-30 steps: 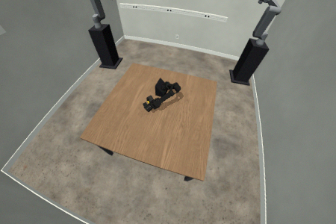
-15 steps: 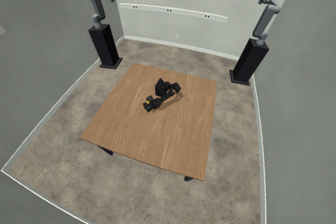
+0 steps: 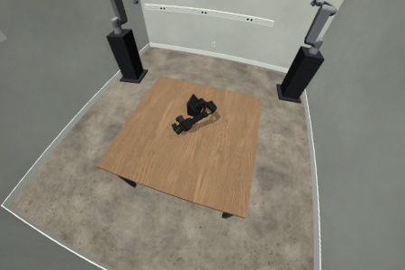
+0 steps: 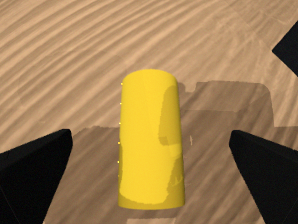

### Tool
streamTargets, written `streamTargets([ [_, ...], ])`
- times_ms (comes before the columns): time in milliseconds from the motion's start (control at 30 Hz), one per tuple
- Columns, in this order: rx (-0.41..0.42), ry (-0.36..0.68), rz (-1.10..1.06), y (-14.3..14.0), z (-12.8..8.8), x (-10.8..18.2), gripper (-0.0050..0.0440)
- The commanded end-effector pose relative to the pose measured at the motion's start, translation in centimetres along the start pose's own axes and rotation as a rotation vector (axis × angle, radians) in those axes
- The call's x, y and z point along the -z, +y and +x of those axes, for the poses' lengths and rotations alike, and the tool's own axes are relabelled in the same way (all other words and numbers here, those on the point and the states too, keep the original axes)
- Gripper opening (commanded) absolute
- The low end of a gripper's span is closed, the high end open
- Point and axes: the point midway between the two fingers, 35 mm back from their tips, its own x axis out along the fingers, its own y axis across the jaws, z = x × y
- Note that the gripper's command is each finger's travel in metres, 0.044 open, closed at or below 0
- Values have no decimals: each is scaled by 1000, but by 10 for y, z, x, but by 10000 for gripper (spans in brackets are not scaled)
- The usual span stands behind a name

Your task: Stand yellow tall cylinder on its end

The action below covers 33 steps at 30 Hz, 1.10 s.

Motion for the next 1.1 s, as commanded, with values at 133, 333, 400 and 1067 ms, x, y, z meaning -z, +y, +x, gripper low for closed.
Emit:
streamTargets([
  [133,-4,3,1,1,13,1,440],
  [333,-16,9,0,3,10,2,440],
  [400,-16,9,0,3,10,2,440],
  [1067,-15,9,0,2,10,2,125],
])
